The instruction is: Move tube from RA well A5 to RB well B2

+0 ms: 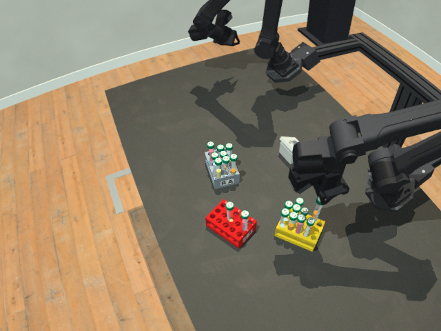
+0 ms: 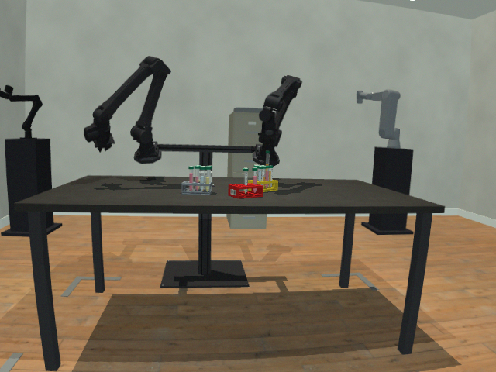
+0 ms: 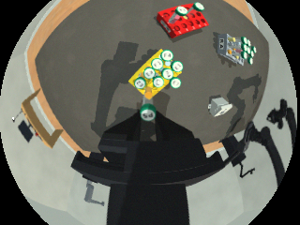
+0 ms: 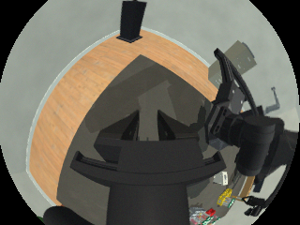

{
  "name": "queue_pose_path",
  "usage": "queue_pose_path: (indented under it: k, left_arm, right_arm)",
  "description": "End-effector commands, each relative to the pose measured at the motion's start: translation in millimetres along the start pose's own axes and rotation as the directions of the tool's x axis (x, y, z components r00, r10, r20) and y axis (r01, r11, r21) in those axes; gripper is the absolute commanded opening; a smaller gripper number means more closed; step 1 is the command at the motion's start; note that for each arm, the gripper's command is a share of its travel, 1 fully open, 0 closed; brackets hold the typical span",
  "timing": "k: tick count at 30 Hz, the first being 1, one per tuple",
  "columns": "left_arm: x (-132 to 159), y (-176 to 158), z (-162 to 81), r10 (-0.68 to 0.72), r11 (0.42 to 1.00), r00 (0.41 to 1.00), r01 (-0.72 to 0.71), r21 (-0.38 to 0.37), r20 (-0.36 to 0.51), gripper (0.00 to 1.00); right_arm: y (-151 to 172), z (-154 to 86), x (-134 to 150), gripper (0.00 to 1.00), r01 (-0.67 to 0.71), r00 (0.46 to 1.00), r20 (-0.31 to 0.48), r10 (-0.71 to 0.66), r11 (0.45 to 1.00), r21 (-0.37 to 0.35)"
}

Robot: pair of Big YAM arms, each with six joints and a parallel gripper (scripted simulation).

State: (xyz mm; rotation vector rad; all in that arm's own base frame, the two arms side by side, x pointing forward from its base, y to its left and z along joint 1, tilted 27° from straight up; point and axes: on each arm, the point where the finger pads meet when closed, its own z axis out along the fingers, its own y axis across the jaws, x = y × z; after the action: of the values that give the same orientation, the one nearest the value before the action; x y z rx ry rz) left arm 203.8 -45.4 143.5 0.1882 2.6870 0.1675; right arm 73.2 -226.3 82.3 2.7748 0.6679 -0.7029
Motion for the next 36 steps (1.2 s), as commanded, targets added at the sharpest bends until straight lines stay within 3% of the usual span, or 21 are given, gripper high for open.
queue_pose_path:
  k: [1, 27, 31, 36]
  left_arm:
    - [-33.6, 1.0, -21.3, -0.021, 1.000, 0.998, 0.020, 0.016, 0.066, 0.00]
    - [-37.2, 2.3, -20.1, -0.027, 1.000, 0.997, 0.026, 0.017, 0.071, 0.00]
    - [-17.0, 2.6, -3.8, -0.016, 1.000, 0.999, 0.015, 0.008, 0.036, 0.00]
    - [-12.0, 2.7, -1.1, -0.015, 1.000, 0.999, 0.015, 0.008, 0.035, 0.00]
  right_arm:
    - [7.1, -5.4, -2.0, 0.30, -0.010, 1.000, -0.003, 0.010, 1.000, -0.015]
    - [7.1, -5.4, -2.0, 0.30, -0.010, 1.000, -0.003, 0.010, 1.000, -0.015]
    - [7.1, -5.4, -2.0, 0.30, -0.010, 1.000, -0.003, 0.010, 1.000, -0.015]
    - [7.1, -5.4, -2.0, 0.30, -0.010, 1.000, -0.003, 0.010, 1.000, -0.015]
